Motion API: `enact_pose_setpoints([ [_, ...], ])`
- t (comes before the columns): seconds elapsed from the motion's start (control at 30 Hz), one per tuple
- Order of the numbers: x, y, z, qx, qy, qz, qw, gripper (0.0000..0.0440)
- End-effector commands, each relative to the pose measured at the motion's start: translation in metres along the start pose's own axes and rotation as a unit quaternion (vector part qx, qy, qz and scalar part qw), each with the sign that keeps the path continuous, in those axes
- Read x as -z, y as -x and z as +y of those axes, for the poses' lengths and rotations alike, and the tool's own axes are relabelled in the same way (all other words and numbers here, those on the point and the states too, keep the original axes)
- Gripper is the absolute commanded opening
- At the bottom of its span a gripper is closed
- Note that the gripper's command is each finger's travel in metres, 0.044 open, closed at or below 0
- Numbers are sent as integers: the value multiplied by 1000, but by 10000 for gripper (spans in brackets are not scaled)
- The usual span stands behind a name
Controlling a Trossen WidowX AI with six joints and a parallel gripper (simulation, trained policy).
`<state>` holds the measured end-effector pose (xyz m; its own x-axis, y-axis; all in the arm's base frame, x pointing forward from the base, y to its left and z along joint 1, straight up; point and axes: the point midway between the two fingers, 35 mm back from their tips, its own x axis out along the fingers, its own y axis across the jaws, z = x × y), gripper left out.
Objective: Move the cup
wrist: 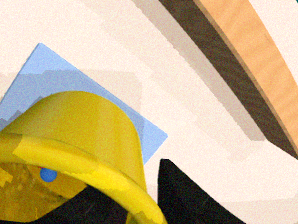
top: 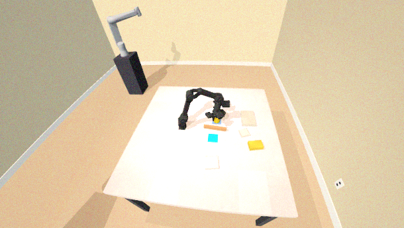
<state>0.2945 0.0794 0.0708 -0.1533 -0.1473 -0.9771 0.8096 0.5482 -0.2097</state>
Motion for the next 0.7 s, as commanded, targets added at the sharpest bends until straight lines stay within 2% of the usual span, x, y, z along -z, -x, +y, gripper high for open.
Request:
enact_pose_setpoints([
  [0.0,-1,4,-7,1,-2,-1,1000,0],
  [0.4,-9,39,-27,-28,-47,3,999,15],
  [0.67,-22,60,-36,-51,-87,0,995,5],
])
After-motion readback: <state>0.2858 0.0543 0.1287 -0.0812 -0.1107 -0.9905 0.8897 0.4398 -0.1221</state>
